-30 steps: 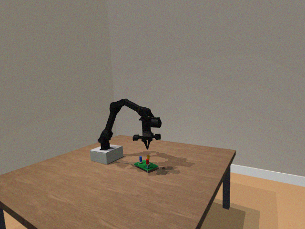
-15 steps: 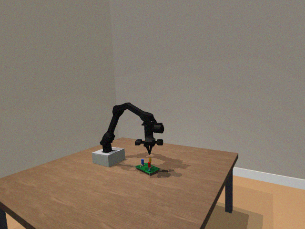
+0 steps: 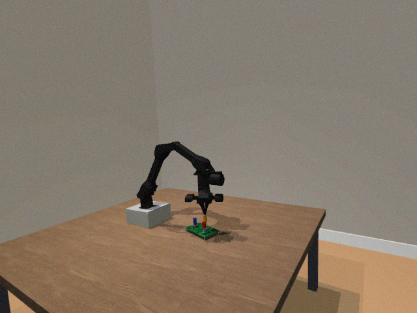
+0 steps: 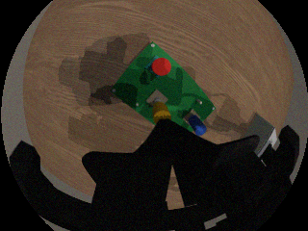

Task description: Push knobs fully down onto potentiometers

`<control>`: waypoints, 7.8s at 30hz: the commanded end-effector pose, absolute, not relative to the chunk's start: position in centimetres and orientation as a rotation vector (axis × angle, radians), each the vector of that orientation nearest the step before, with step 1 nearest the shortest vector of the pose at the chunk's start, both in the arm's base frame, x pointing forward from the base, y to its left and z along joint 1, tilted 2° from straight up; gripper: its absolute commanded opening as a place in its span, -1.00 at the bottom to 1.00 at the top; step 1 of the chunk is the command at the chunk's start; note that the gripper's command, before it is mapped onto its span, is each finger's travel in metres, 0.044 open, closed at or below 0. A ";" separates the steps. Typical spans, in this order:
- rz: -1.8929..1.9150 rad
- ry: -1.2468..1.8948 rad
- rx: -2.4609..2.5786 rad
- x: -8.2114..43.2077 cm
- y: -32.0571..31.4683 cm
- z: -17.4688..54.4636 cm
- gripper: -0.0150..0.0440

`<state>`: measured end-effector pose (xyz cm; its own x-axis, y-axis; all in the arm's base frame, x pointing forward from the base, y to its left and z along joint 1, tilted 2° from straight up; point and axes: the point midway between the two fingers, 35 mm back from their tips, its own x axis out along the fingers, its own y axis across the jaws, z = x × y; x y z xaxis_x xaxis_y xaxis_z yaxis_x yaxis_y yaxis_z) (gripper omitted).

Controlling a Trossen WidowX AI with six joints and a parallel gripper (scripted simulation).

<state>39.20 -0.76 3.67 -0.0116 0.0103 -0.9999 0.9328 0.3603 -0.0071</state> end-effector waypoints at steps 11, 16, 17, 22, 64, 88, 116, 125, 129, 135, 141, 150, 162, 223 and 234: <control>-0.938 1.373 0.939 39.2 -0.8 3.3 -0.49; -0.938 1.373 0.939 39.2 -0.8 3.1 -0.49; -0.938 1.373 0.939 39.2 -0.8 3.1 -0.49; -0.938 1.373 0.939 39.2 -0.8 3.0 -0.49; -0.938 1.373 0.939 39.2 -0.8 2.1 -0.49; -0.938 1.373 0.939 39.2 -0.8 1.0 -0.49; -0.938 1.373 0.939 39.2 -0.8 0.4 -0.49; -0.938 1.373 0.939 39.2 -0.8 0.3 -0.49; -0.938 1.373 0.939 39.2 -0.8 0.3 -0.49; -0.938 1.373 0.939 39.2 -0.8 0.3 -0.49; -0.938 1.373 0.939 39.2 -0.8 0.3 -0.49; -0.938 1.373 0.939 39.2 -0.8 0.3 -0.49; -0.938 1.373 0.939 39.2 -0.8 0.2 -0.49; -0.935 1.377 0.937 39.2 -0.7 1.9 -0.31; -0.937 1.378 0.936 35.5 -0.9 3.3 0.67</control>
